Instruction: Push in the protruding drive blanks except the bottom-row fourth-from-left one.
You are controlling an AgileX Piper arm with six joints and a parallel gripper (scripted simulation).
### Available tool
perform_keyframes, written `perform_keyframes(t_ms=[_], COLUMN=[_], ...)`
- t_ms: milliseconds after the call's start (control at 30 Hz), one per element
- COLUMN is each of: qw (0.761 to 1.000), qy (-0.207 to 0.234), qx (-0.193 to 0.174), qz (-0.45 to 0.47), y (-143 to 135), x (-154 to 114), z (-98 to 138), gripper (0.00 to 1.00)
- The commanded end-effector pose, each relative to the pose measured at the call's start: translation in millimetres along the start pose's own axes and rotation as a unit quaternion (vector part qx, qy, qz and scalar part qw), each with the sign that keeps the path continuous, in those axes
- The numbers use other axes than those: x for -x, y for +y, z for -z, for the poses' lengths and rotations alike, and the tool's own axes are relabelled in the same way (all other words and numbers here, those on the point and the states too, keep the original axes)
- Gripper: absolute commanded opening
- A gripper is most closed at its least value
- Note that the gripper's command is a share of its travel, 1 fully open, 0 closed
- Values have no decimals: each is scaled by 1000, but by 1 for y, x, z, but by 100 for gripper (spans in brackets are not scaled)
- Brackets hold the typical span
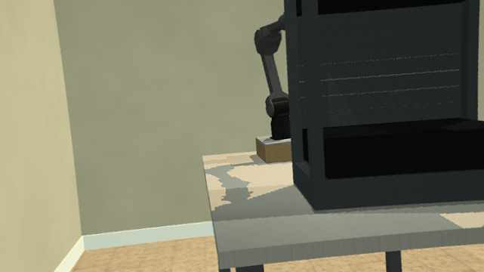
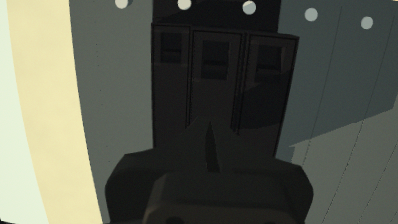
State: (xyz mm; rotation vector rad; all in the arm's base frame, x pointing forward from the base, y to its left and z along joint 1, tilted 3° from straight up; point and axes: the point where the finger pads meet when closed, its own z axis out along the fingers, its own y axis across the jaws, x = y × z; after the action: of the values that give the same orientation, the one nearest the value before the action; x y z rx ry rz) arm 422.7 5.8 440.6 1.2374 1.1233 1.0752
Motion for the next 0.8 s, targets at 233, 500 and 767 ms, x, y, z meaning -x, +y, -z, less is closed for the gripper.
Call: perform_keyframes(t_ms=[233,500,767], qw=[1000,1000,1000], qy=[0,0,0], qx=[1,1,1], qz=[0,0,0], y=[0,0,0], x=[-1,-1,0], z=[-10,-10,-20], gripper=[0,0,0])
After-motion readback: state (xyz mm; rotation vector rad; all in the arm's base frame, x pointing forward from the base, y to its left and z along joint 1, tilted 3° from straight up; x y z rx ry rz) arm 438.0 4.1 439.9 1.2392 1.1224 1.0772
